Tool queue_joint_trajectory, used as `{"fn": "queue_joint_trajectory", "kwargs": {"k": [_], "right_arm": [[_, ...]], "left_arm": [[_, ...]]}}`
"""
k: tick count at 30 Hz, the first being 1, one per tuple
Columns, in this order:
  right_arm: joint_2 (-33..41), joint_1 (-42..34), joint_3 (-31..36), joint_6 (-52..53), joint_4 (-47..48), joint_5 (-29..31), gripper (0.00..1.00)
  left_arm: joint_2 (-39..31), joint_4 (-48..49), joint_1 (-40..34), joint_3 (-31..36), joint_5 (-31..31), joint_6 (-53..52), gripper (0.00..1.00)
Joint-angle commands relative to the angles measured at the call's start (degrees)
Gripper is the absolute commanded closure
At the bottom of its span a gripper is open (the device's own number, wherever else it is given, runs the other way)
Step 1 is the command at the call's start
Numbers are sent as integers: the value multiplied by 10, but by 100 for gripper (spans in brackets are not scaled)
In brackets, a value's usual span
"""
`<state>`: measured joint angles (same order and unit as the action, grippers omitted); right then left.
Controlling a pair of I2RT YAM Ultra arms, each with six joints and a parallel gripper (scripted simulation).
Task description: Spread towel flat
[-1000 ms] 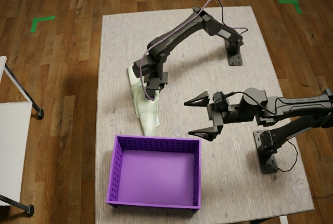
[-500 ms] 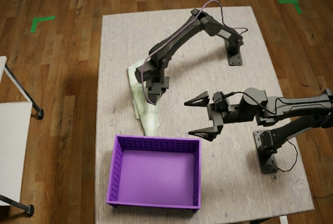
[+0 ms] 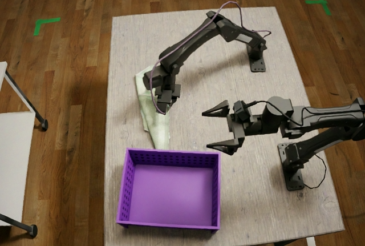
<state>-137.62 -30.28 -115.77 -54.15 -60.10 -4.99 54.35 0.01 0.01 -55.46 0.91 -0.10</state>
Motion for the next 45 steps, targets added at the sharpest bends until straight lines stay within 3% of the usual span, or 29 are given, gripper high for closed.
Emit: {"fn": "queue_joint_trajectory", "kwargs": {"k": [1, 7, 8, 10, 11, 13, 14, 18, 19, 27, 28, 35, 36, 45], "right_arm": [[-16, 4, -14, -7, 3, 6, 66], [-16, 2, -7, -6, 2, 6, 66], [-16, 2, -7, -6, 2, 6, 76], [-16, 2, -7, -5, -6, -3, 76], [-23, 0, -28, -4, -10, -3, 85], [-24, 1, -30, -4, -11, -3, 85], [-29, 9, -37, -9, -10, -9, 95], [-30, 4, -37, -9, -13, -9, 95], [-34, 10, -46, -10, -10, -14, 100], [-32, -6, -27, 3, -25, -9, 100], [-35, -6, -54, 4, -28, -11, 100], [-37, -12, -62, 10, -37, -12, 100], [-29, -15, -99, 14, -77, -15, 100], [-34, -7, -115, 13, -90, -16, 100]], "left_arm": [[-1, 3, 0, -3, 0, 0, 0], [-1, 3, 0, -3, 0, 0, 0], [-1, 3, 0, -3, 0, 0, 0], [-1, 3, 0, -3, 0, 0, 0], [-1, 3, 0, -3, 0, 0, 0], [-1, 3, 0, -3, 0, 0, 0], [-1, 3, 0, -3, 0, 0, 0], [-1, 3, 0, -3, 0, 0, 0], [-1, 3, 0, -3, 0, 0, 0], [-1, 3, 0, -3, 0, 0, 0], [-1, 3, 0, -3, 0, 0, 0], [-1, 3, 0, -3, 0, 0, 0], [-1, 3, 0, -3, 0, 0, 0], [-1, 3, 0, -3, 0, 0, 0]]}}
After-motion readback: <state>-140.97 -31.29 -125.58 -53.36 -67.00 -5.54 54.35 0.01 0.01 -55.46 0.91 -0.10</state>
